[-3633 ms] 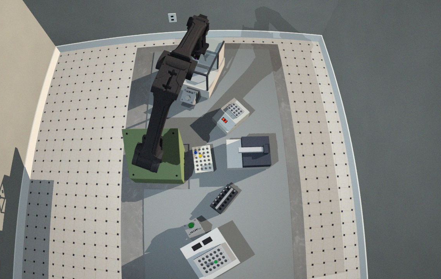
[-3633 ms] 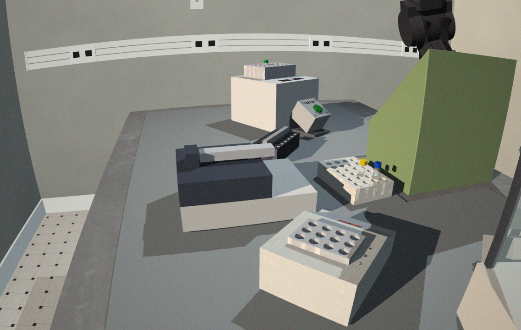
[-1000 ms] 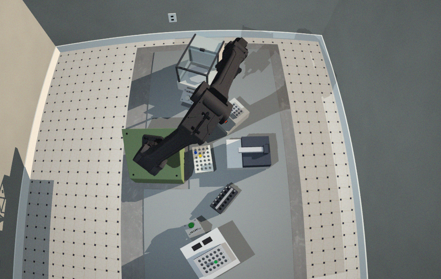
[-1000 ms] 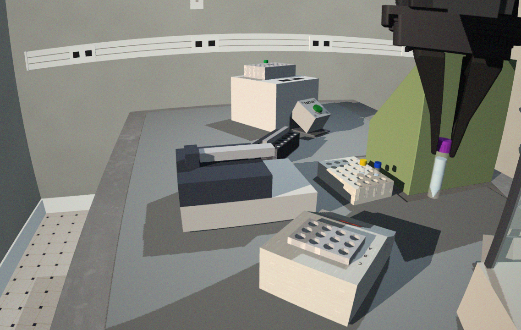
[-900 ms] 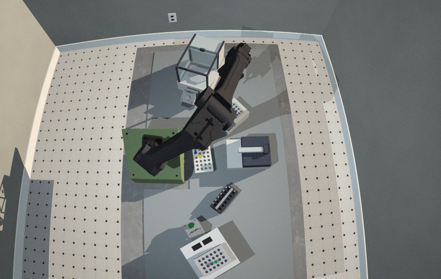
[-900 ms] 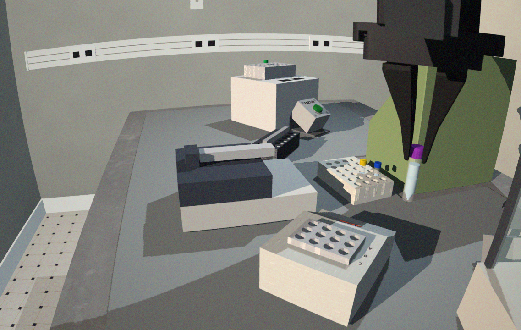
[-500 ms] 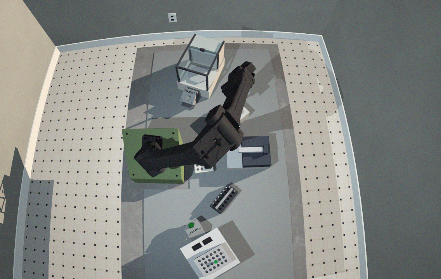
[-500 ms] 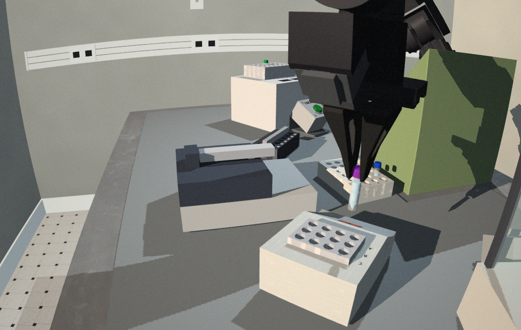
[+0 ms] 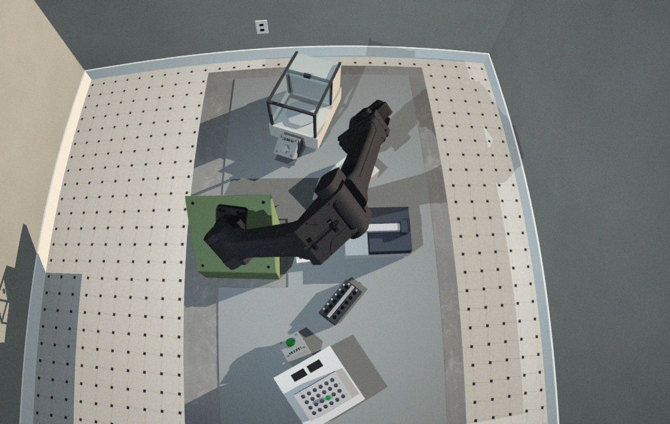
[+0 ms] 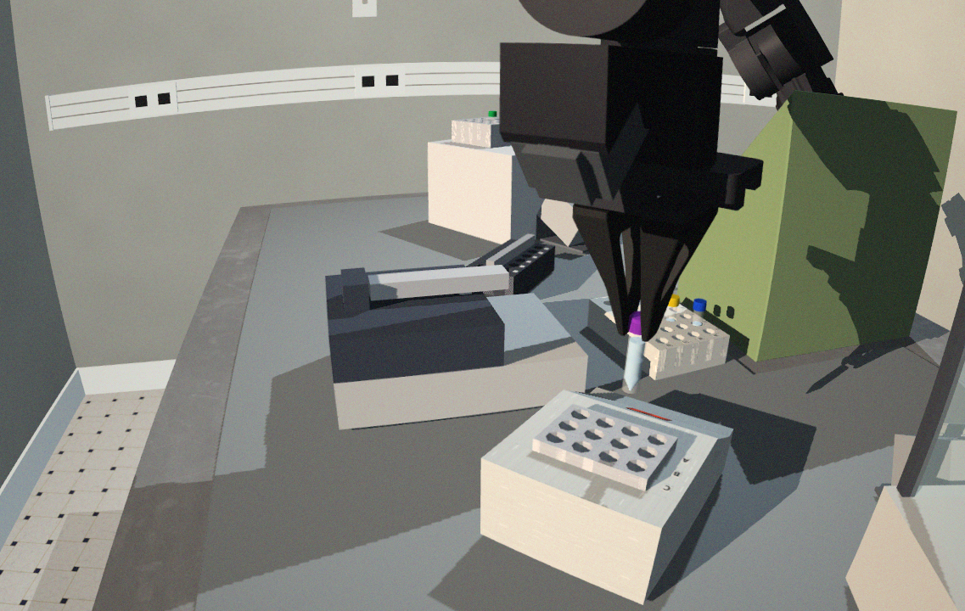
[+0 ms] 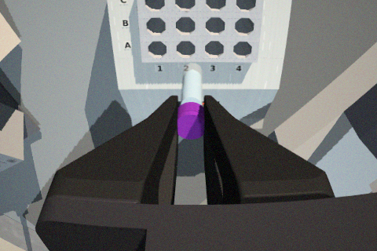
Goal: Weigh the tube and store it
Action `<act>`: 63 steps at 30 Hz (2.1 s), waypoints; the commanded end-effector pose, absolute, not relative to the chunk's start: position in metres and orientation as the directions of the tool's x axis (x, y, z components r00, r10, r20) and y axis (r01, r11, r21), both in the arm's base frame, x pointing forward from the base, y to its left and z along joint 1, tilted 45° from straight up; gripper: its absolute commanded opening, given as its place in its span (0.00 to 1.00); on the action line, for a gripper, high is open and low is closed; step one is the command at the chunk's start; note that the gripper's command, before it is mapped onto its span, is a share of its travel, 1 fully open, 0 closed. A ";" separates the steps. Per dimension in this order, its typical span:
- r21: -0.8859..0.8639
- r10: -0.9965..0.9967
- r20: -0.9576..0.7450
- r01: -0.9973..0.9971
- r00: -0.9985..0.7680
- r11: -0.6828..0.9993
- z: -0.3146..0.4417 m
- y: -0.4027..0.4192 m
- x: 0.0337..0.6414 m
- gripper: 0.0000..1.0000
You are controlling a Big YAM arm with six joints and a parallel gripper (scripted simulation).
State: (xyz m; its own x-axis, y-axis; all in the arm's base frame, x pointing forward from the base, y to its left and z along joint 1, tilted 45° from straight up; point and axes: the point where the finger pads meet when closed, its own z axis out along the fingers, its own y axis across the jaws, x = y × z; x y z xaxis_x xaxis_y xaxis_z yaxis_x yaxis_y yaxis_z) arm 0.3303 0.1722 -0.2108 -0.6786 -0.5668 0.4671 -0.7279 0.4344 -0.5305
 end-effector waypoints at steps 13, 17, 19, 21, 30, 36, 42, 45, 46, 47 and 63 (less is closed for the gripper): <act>-0.531 -0.582 0.458 -0.732 -0.672 0.427 -0.216 0.185 0.329 0.09; -0.534 -0.578 0.448 -0.723 -0.682 0.439 -0.211 0.183 0.336 0.09; -0.534 -0.578 0.448 -0.723 -0.682 0.439 -0.211 0.183 0.336 0.09; -0.534 -0.578 0.448 -0.723 -0.682 0.439 -0.211 0.183 0.336 0.09; -0.534 -0.578 0.448 -0.723 -0.682 0.439 -0.211 0.184 0.335 0.09; -0.534 -0.578 0.448 -0.723 -0.682 0.439 -0.212 0.184 0.335 0.09; -0.525 -0.563 0.472 -0.729 -0.679 0.439 -0.223 0.165 0.330 0.09; -0.526 -0.563 0.474 -0.731 -0.677 0.436 -0.226 0.161 0.330 0.09; -0.528 -0.566 0.465 -0.727 -0.680 0.439 -0.228 0.164 0.334 0.09; -0.528 -0.566 0.465 -0.727 -0.680 0.439 -0.229 0.163 0.334 0.09; -0.534 -0.578 0.449 -0.723 -0.682 0.438 -0.230 0.166 0.339 0.09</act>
State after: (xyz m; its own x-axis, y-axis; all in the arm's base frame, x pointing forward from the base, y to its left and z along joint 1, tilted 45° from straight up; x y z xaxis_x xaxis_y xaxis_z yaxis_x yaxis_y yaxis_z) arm 0.3293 0.1561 -0.2305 -0.6829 -0.5594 0.4698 -0.7248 0.4388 -0.5311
